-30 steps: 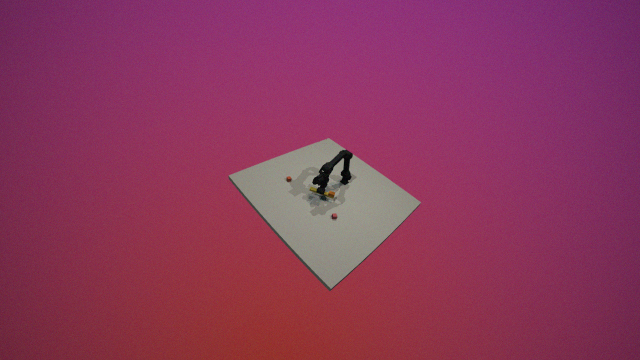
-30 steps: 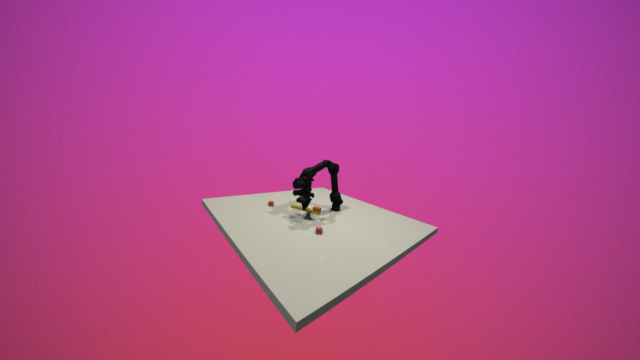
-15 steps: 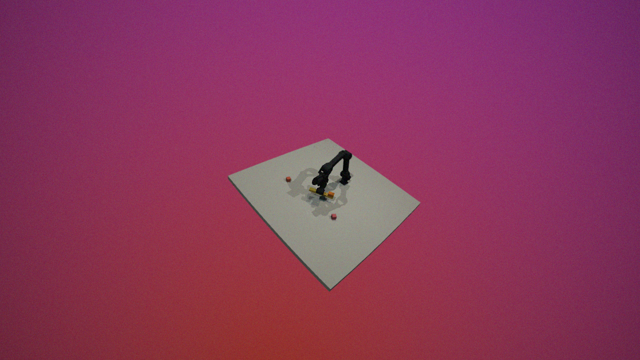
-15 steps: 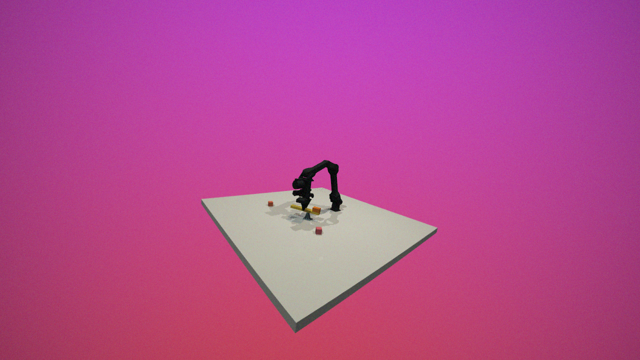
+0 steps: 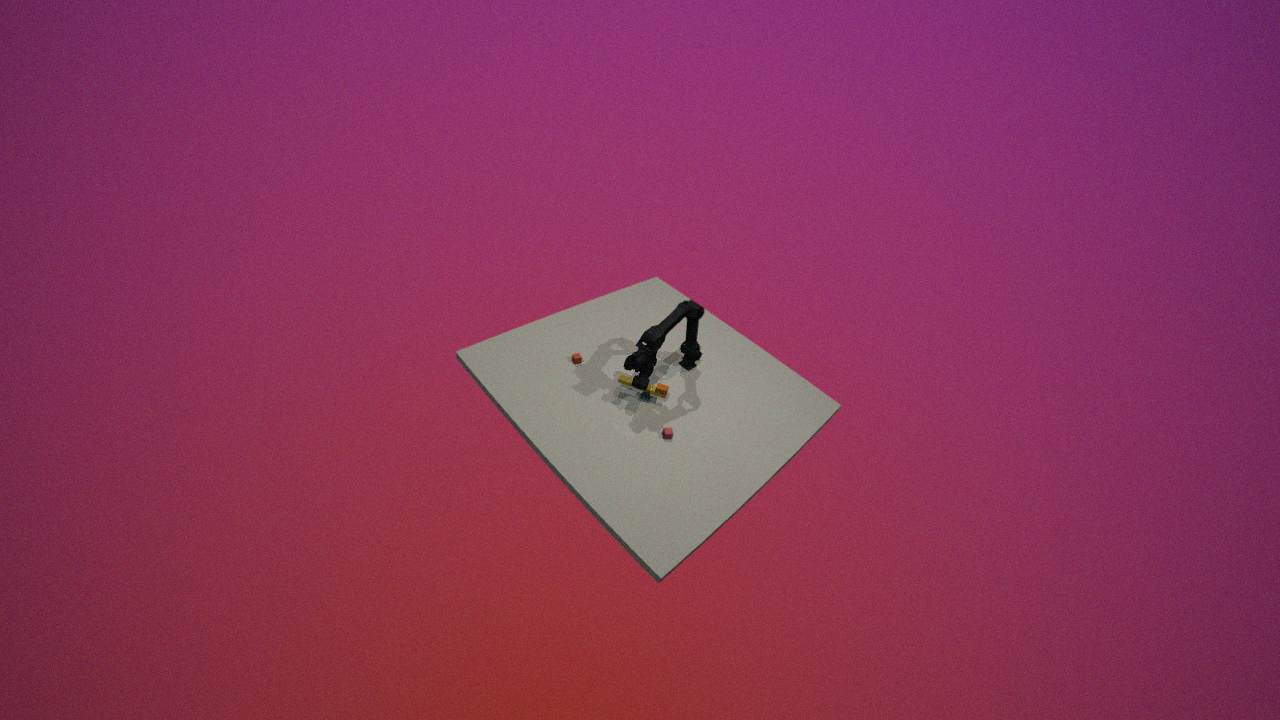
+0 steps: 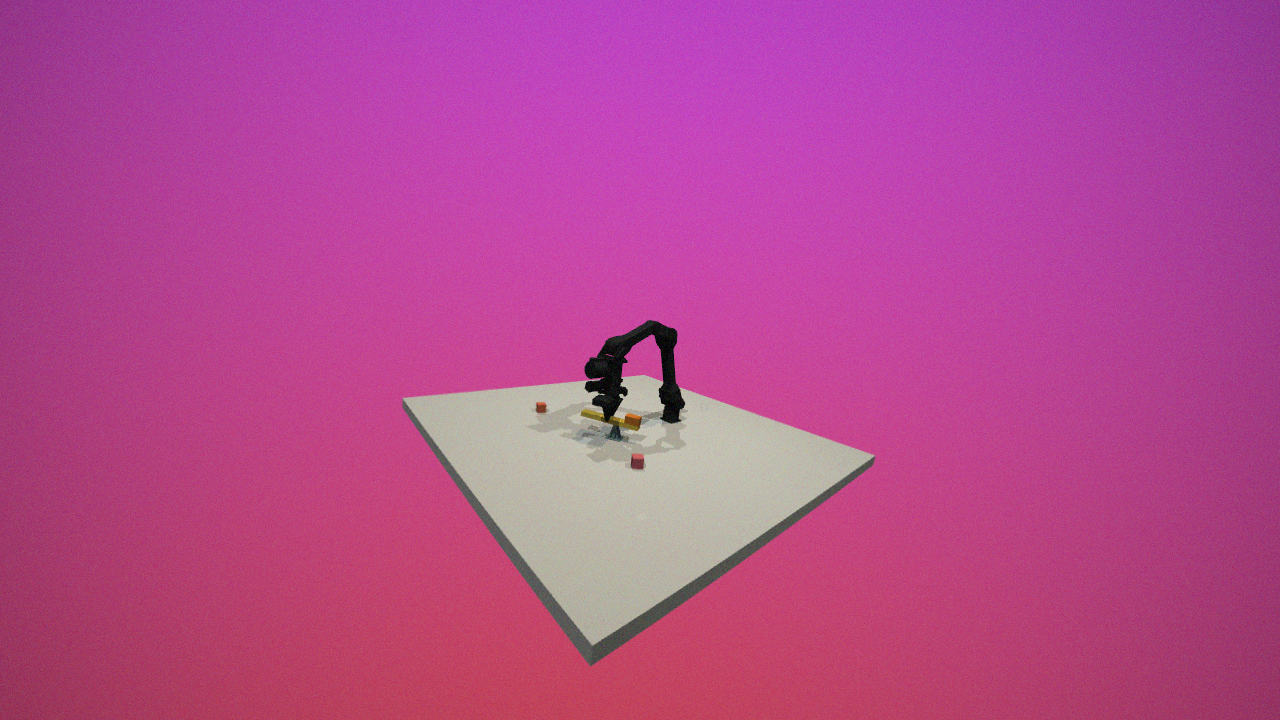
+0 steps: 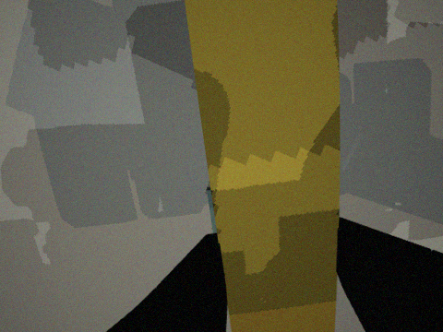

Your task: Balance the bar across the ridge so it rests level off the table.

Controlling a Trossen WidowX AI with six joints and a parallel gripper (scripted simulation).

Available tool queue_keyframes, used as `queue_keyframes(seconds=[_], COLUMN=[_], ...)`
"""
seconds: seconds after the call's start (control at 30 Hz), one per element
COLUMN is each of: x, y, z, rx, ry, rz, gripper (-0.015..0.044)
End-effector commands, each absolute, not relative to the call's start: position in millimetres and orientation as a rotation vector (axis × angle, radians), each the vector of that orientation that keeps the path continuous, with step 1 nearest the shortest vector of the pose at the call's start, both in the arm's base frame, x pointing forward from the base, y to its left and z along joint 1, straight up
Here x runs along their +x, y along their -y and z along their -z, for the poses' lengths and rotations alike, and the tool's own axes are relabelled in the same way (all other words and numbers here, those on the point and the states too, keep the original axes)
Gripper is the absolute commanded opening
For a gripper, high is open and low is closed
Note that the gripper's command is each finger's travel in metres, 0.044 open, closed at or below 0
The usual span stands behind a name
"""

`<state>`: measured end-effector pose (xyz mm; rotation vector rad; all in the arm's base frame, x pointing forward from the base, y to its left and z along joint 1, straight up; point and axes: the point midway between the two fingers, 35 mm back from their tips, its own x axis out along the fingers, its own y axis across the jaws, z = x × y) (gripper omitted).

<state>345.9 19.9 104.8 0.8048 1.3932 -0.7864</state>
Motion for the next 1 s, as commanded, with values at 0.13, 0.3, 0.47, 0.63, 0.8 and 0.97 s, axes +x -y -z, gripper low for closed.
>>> queue_keyframes(seconds=[0.13, 0.3, 0.47, 0.63, 0.8, 0.97], x=[346.2, 346.1, 346.0, 345.9, 345.9, 345.8], y=[-20.7, -20.7, -20.6, -20.6, -20.6, -20.5], z=[-104.0, -103.5, -103.1, -102.7, -102.3, -101.8], rx=[0.808, 0.808, 0.808, 0.808, 0.808, 0.808], ry=[-1.394, -1.394, -1.394, -1.394, -1.394, -1.394], rz=[0.783, 0.783, 0.783, 0.783, 0.783, 0.783], gripper=[0.0000, 0.0000, 0.0000, 0.0000, 0.0000, 0.0000])
